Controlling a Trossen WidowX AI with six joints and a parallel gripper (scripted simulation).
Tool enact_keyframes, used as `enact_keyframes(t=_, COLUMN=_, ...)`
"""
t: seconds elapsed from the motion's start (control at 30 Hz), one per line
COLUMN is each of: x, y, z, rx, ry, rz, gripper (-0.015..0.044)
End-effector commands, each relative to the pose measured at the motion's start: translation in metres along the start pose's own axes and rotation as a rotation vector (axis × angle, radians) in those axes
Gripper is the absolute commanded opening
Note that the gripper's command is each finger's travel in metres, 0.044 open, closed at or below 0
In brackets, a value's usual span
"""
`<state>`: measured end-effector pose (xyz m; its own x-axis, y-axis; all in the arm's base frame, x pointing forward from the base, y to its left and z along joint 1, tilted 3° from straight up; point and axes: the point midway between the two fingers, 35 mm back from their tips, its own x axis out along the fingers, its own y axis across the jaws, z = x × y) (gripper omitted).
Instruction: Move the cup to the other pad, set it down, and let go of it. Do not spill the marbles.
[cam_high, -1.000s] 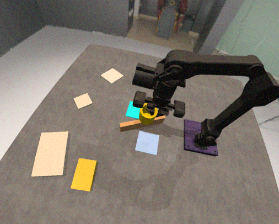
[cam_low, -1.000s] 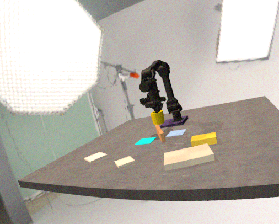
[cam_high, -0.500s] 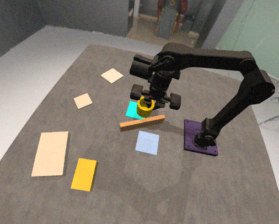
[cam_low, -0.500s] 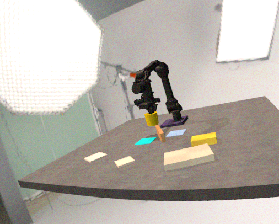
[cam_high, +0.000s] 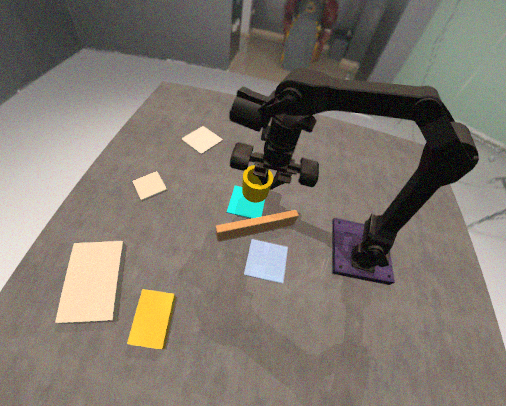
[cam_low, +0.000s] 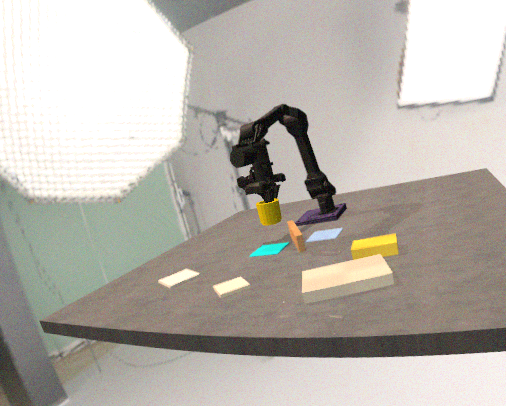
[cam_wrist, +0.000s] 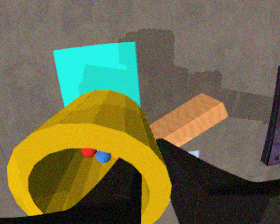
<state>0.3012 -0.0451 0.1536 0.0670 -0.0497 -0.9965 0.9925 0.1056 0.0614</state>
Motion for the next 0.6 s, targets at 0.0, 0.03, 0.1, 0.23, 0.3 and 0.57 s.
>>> enact_keyframes(t=0.0, x=0.0, y=0.006, z=0.007, rx=-0.004, ry=0.004, rz=0.0, gripper=0.0)
enact_keyframes(t=0.03, x=0.0, y=0.007, z=0.009, rx=-0.004, ry=0.004, rz=0.0, gripper=0.0)
enact_keyframes(t=0.1, x=0.0, y=0.009, z=0.013, rx=-0.004, ry=0.003, rz=0.0, gripper=0.0)
enact_keyframes(t=0.23, x=0.0, y=0.013, z=0.021, rx=-0.004, ry=0.002, rz=0.001, gripper=0.0)
enact_keyframes(t=0.3, x=0.0, y=0.013, z=0.021, rx=-0.004, ry=0.002, rz=0.001, gripper=0.0)
enact_keyframes(t=0.57, x=0.008, y=0.013, z=0.021, rx=-0.004, ry=0.002, rz=0.001, gripper=0.0)
